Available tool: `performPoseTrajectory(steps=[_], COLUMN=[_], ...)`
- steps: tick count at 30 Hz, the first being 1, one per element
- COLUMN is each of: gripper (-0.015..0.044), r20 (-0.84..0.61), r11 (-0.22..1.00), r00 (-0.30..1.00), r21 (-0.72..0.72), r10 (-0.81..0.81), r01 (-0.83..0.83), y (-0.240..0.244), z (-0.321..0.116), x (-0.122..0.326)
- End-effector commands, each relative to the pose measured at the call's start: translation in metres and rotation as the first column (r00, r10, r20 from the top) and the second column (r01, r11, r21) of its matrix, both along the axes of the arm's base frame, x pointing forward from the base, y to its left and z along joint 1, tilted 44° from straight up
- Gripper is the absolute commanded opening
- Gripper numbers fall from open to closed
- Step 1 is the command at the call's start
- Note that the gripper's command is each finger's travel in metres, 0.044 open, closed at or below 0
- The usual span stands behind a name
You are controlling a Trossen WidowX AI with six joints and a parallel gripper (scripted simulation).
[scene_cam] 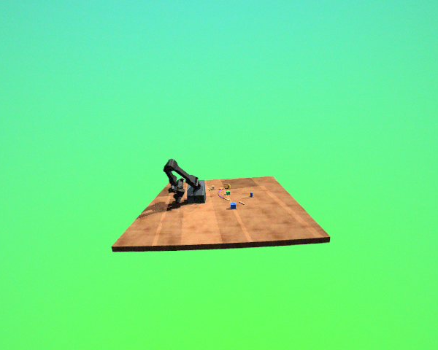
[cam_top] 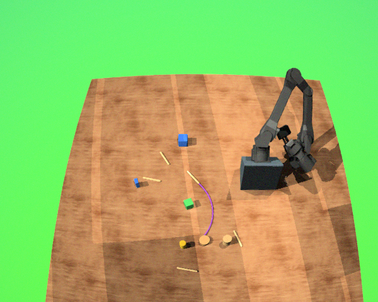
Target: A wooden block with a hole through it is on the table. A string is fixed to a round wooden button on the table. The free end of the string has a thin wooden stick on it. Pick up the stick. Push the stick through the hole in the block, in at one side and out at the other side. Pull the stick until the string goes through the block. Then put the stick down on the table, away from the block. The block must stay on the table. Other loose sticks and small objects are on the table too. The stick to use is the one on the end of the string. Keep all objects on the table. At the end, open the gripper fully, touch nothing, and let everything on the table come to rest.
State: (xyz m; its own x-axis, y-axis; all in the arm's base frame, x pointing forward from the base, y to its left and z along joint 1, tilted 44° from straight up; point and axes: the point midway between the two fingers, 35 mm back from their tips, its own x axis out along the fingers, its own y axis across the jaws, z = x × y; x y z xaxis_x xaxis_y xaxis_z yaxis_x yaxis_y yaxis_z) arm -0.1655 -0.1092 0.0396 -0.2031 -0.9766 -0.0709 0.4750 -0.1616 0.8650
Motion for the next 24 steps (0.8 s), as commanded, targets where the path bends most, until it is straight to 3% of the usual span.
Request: performPoseTrajectory(steps=[1,10,19,24], gripper=[0.0426,0.0440,0.0440,0.0440], r20=[0.001,0.000,-0.003,-0.029], r11=[1.000,1.000,1.000,0.993], r00=[1.000,1.000,1.000,0.998], r21=[0.003,0.002,0.009,0.097], r10=[-0.001,0.000,-0.005,-0.062], r01=[0.001,0.000,0.005,0.065], y=[0.001,0.037,0.040,0.077], z=[0.000,0.038,0.037,0.018], x=[0.000,0.007,0.006,0.000])
